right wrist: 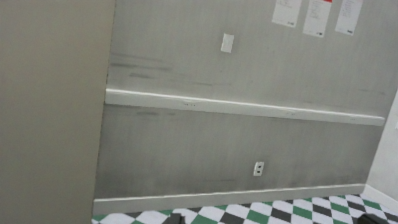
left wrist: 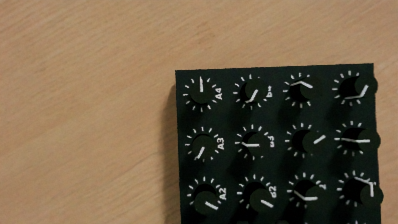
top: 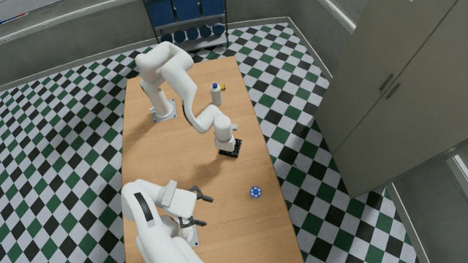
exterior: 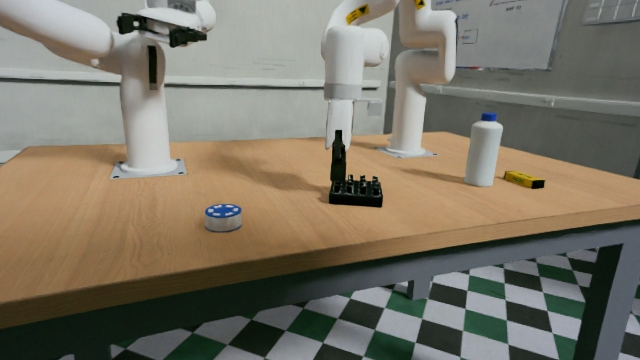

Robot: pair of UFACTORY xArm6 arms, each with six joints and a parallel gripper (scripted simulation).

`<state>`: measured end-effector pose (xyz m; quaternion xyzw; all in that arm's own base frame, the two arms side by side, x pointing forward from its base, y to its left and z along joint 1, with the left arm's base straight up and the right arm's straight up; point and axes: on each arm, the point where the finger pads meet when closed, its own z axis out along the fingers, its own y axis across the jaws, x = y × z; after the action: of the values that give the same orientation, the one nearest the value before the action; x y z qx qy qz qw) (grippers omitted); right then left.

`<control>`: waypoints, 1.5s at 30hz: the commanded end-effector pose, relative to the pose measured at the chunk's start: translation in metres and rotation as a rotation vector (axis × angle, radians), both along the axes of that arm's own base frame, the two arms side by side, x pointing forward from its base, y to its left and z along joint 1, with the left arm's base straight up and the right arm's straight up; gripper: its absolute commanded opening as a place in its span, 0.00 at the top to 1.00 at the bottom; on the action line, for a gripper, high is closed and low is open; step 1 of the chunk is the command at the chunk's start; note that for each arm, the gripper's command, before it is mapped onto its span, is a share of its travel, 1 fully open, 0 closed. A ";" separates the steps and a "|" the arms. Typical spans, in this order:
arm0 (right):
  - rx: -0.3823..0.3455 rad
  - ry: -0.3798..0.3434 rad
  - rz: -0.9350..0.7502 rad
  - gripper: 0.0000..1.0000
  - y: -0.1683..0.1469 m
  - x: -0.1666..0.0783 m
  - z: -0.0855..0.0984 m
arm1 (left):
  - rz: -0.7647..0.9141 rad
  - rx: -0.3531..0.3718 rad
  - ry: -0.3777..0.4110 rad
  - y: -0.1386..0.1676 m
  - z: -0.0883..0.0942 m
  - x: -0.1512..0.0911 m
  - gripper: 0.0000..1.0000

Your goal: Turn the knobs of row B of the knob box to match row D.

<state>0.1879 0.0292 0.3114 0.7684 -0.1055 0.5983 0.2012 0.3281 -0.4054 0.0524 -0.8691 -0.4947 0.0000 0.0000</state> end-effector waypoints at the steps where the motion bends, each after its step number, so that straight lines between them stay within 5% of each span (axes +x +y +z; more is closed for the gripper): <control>1: 0.002 0.001 0.000 0.00 0.000 0.000 0.001 | 0.012 -0.004 -0.003 -0.001 0.002 0.001 0.90; 19: 0.002 0.001 0.000 0.00 0.000 0.000 0.001 | 0.178 -0.004 -0.003 -0.001 0.002 0.001 0.90; 45: 0.002 0.001 0.000 0.00 0.000 0.000 0.001 | 0.722 -0.005 -0.002 -0.001 0.002 0.001 0.90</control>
<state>0.1879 0.0292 0.3114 0.7684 -0.1055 0.5983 0.2012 0.3281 -0.4053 0.0524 -0.6801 -0.7332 0.0037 0.0004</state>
